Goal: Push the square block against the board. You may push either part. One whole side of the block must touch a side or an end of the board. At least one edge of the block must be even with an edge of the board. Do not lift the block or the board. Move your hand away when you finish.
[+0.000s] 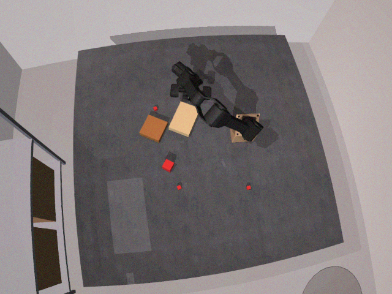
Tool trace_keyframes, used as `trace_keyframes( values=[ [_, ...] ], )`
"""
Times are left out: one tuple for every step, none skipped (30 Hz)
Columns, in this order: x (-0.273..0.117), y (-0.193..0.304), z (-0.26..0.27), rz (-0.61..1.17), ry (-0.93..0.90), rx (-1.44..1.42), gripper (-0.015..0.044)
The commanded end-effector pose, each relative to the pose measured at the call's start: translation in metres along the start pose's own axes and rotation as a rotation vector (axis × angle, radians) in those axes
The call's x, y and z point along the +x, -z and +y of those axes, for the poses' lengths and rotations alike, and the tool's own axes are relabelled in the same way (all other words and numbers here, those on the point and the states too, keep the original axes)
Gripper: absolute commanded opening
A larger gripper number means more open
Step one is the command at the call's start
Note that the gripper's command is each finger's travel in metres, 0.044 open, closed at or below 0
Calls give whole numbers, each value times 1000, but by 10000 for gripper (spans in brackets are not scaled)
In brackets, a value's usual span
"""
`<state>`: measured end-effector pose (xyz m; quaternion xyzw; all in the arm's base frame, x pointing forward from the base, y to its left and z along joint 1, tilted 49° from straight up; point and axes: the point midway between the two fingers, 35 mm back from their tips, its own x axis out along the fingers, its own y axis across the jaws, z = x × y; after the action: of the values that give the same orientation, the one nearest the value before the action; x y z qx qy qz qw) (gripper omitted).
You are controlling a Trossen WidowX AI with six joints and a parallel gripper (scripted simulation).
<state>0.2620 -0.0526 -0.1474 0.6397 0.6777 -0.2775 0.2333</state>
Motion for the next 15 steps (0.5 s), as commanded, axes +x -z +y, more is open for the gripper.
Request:
trace_keyframes(
  values=[
    [3, -10, -8, 3, 8, 167, 0],
    [4, -12, -10, 3, 9, 202, 0],
    [4, -14, -11, 4, 10, 236, 0],
    [4, -16, -13, 5, 10, 271, 0],
    [5, -17, -14, 6, 11, 299, 0],
    [5, -18, -15, 6, 11, 316, 0],
    [5, -19, -15, 6, 12, 322, 0],
    [5, -19, -15, 6, 12, 322, 0],
    [5, -19, -15, 6, 12, 322, 0],
    [5, -19, -15, 6, 12, 322, 0],
    [5, -19, -15, 6, 12, 322, 0],
    [5, -19, -15, 6, 12, 322, 0],
    [5, -19, -15, 6, 12, 322, 0],
    [8, -19, -15, 6, 12, 322, 0],
    [18, -19, -14, 6, 11, 322, 0]
  ],
)
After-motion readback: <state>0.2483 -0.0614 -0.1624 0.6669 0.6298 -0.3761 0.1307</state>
